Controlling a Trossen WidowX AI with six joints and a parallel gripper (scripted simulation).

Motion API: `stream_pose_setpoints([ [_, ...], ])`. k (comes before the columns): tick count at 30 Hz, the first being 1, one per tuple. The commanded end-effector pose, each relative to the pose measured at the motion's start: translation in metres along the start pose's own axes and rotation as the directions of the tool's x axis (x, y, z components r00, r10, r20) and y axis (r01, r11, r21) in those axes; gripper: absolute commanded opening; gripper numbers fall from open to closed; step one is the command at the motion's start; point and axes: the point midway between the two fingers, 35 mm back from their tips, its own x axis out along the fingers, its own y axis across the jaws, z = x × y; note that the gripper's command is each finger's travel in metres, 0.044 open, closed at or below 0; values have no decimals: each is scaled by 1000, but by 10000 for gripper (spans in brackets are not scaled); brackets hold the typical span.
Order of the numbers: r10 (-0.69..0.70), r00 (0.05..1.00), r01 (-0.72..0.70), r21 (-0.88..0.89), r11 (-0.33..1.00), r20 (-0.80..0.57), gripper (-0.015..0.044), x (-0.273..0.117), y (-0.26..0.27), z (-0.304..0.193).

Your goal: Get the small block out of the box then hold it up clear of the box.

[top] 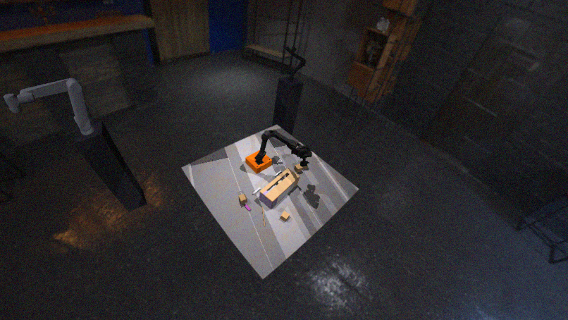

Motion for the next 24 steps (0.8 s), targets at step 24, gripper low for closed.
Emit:
stream_pose_setpoints([
  [24, -195, 803, 380, 736, -560, -563, 400, -180, -187, -218],
])
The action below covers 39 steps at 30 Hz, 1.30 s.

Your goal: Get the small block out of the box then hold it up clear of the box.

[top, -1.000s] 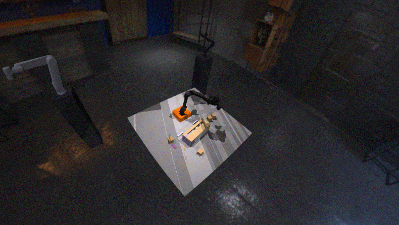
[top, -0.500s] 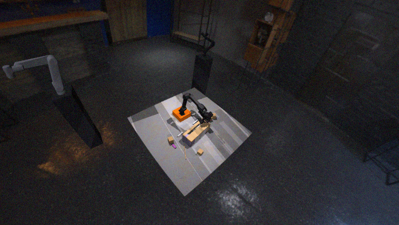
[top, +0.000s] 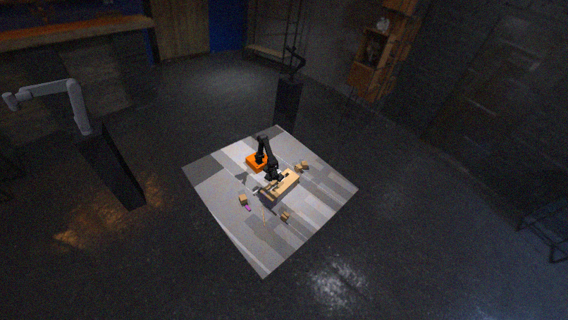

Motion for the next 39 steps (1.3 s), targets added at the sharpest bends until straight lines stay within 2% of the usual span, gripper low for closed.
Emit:
stream_pose_setpoints([
  [1, -21, 1000, 21, 35, 999, -2, 400, 1, -5, 1],
  [39, -21, 1000, 21, 35, 999, -1, 400, 53, -4, 22],
])
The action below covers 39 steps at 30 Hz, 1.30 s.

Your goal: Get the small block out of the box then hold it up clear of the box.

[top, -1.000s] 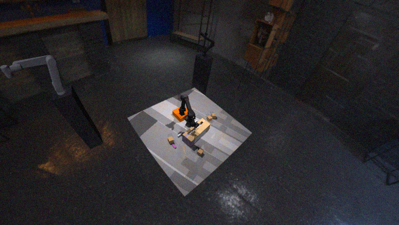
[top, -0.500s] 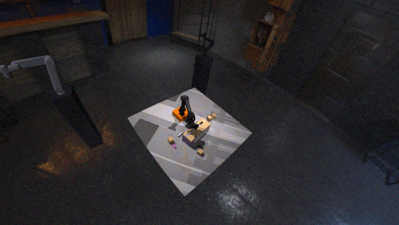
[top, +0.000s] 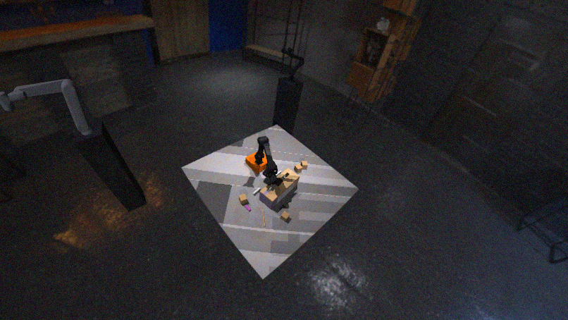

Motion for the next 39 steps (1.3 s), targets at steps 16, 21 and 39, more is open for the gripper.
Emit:
stream_pose_setpoints([
  [16, 0, 1000, 0, 0, 1000, 0, 400, 19, -2, 8],
  [21, -1, 1000, 1, 0, 1000, -1, 400, 23, -2, -1],
  [39, -1, 1000, 1, 0, 1000, -5, 400, 39, -2, -45],
])
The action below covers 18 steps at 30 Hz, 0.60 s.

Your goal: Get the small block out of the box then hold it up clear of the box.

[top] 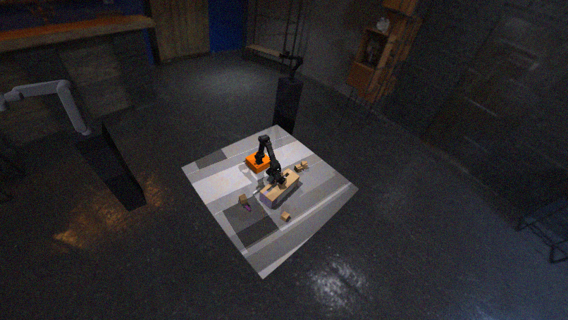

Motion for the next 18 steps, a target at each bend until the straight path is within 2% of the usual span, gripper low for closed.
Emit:
stream_pose_setpoints([
  [1, 3, 1000, -3, 0, 1000, -5, 400, 4, 0, -11],
  [18, 3, 1000, -3, 0, 1000, -9, 400, 18, 0, -51],
])
